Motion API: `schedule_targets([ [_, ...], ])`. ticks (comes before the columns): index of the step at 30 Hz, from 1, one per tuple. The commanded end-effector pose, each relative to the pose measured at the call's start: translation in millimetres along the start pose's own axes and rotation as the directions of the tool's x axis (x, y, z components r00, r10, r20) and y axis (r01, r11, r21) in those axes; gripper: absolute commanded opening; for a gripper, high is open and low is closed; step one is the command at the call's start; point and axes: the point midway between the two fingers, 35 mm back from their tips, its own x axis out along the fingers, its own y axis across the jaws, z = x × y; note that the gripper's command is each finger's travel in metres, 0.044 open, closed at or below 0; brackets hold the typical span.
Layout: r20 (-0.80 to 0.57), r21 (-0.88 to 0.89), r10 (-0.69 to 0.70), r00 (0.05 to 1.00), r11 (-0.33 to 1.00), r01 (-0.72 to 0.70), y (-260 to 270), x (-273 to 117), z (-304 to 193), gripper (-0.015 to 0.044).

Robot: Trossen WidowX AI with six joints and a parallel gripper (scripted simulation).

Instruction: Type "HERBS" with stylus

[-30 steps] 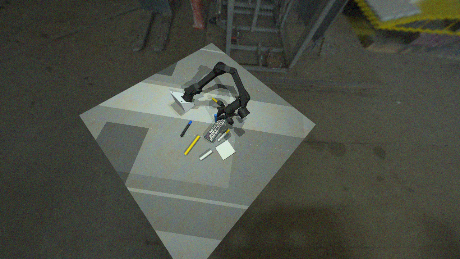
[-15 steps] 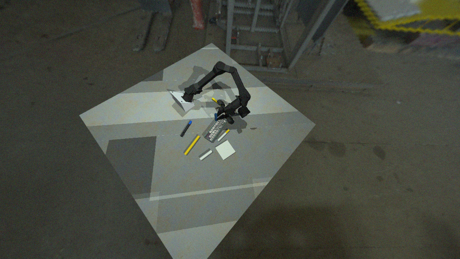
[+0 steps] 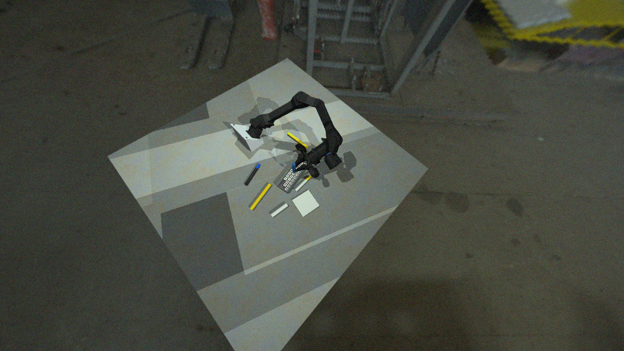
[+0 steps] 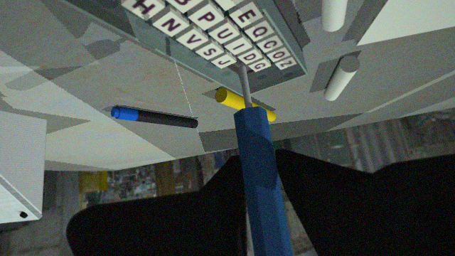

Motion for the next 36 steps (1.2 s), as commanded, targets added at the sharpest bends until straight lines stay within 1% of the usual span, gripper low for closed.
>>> schedule_targets([
  [1,-0.005,-0.004,-0.006,1.000,1.000,0.006,-7,1,-2,0.0000],
  [5,-0.005,-0.004,-0.006,1.000,1.000,0.006,-7,3,1,0.0000],
  [9,-0.004,-0.004,-0.005,1.000,1.000,0.005,-7,10,14,0.0000],
  [16,-0.004,-0.004,-0.005,1.000,1.000,0.005,-7,11,15,0.0000],
  [19,-0.004,-0.005,-0.006,1.000,1.000,0.006,-7,12,17,0.0079],
  [36,-0.004,-0.005,-0.006,1.000,1.000,0.006,-8,15,21,0.0081],
])
